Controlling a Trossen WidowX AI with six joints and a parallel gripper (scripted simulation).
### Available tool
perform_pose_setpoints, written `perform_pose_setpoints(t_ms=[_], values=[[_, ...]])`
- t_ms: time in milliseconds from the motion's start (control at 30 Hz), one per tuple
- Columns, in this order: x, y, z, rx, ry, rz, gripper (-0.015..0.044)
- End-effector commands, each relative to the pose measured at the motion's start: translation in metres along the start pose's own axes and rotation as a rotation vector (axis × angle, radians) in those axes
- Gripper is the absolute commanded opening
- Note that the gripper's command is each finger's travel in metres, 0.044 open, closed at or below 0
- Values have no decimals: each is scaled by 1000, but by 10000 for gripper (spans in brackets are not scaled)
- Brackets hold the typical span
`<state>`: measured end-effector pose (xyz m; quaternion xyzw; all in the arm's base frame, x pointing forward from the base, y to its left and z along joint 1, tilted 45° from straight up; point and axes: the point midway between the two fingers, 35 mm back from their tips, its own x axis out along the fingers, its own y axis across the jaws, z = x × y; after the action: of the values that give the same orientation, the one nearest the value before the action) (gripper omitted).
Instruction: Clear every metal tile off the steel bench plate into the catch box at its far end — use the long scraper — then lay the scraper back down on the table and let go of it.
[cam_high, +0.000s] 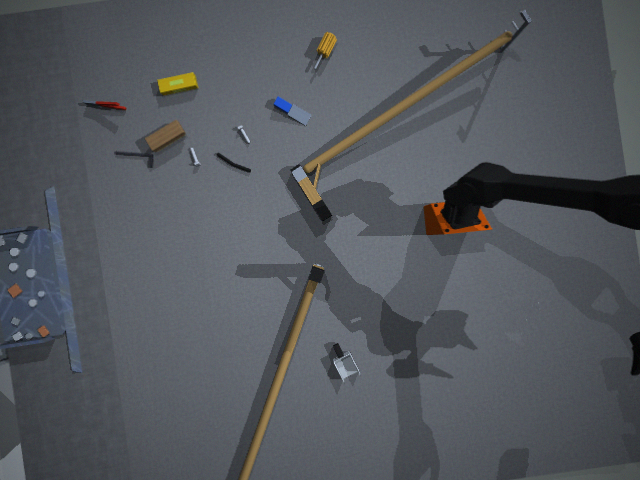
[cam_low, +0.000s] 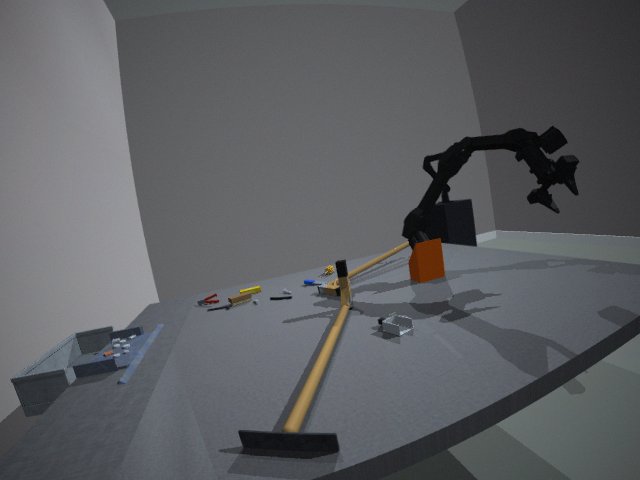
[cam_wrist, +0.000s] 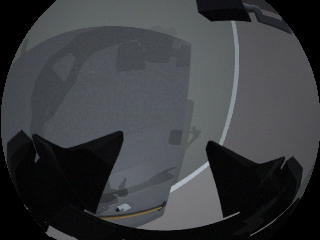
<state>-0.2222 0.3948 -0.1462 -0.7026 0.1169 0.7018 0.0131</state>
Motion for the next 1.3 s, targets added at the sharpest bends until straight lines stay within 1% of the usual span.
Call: perform_pose_setpoints(t_ms=[0, 33, 1000, 1133, 1267], values=[[0, 0, 0, 0, 0, -1, 426], [-2, -2, 0, 0, -2, -3, 440], [-93, -65, -2, -11, -70, -116, 440], [-98, -68, -4, -9, -73, -124, 440], [-106, -75, -17, 49, -67, -150, 440]])
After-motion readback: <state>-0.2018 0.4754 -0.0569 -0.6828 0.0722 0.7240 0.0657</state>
